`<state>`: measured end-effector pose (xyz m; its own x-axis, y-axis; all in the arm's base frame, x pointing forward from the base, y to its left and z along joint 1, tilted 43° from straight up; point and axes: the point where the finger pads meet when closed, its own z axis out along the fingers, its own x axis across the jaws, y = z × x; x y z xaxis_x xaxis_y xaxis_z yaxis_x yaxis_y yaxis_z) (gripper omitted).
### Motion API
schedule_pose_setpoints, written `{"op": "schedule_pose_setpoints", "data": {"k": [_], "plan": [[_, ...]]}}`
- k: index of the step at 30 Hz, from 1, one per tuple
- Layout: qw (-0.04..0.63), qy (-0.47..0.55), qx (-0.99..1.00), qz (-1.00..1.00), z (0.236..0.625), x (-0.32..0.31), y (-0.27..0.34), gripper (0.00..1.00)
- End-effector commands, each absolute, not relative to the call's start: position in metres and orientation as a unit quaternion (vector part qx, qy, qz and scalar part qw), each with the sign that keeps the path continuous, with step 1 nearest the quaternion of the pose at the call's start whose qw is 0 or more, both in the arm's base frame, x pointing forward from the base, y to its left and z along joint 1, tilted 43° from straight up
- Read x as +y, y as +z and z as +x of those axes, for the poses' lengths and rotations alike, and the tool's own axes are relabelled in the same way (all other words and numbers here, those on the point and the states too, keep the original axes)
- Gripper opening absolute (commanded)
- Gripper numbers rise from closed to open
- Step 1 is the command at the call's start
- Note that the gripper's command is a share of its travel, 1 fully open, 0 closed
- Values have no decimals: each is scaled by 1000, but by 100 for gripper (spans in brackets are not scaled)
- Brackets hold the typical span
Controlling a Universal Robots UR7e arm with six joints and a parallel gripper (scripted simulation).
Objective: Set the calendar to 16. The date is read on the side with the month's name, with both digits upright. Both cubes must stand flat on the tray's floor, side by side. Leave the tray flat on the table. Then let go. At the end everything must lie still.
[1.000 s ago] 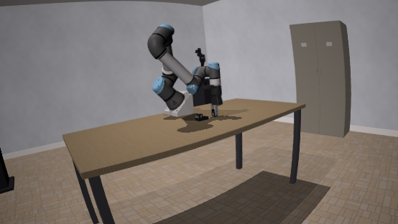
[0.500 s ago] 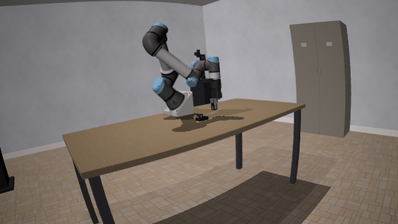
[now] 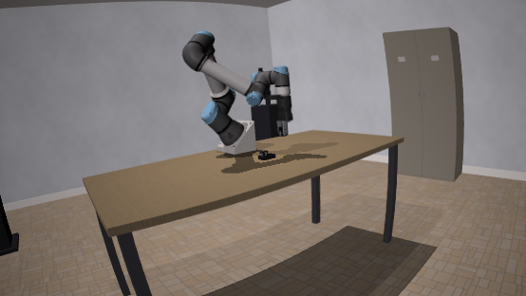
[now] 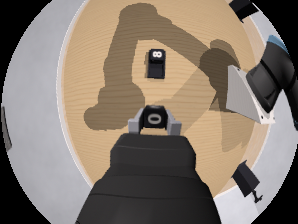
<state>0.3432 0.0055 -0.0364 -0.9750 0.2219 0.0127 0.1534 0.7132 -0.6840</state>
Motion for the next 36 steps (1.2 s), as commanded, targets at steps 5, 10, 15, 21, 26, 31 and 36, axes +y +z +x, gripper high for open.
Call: {"op": "schedule_pose_setpoints", "data": {"k": [5, 10, 15, 21, 26, 31, 36], "plan": [[47, 365, -924, -101, 344, 10, -31, 57], [47, 365, -924, -101, 344, 10, -31, 57], [47, 364, -924, -102, 344, 3, -22, 57], [45, 364, -924, -104, 338, -29, 17, 57], [45, 365, -924, -106, 332, -46, 36, 57], [45, 365, -924, -106, 331, -47, 38, 57], [45, 365, -924, -106, 331, -47, 38, 57]]}}
